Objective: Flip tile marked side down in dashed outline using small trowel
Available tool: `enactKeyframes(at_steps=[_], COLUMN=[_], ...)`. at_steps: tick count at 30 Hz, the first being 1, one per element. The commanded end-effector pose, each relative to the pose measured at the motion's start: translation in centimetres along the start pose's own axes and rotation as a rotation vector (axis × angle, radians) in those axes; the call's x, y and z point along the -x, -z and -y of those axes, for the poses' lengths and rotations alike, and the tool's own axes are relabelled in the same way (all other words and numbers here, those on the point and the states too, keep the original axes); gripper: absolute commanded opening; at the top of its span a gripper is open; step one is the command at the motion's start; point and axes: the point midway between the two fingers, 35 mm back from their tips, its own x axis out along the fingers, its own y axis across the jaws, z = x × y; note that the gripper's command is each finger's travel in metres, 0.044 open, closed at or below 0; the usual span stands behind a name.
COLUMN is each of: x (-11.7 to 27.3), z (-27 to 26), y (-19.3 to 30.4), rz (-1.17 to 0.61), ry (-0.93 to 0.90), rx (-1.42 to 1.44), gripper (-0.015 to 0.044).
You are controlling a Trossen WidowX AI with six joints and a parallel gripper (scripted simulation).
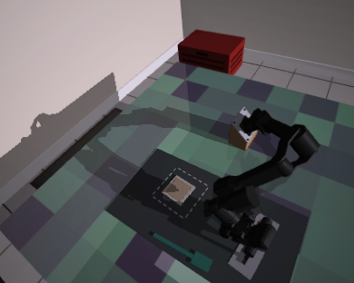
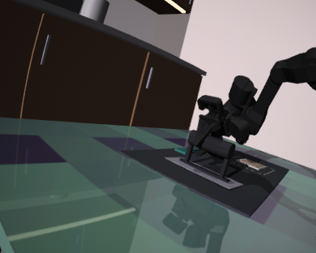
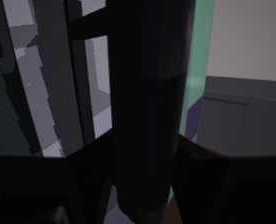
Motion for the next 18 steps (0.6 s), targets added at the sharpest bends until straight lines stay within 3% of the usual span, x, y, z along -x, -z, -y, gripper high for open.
enactKeyframes(at_steps=[1,5,14,18], x=[0.0,0.0,0.1,2.4], z=[0.1,0.1,0.1,0.2], y=[0.1,0.1,0.1,0.2], rz=[-0.007,-0.007,-0.008,-0.036], ry=[0.004,0.004,0.003,-0.011], rx=[0.006,0.006,0.004,-0.021], gripper=[0.0210,0.0300,0.0300,0.0300])
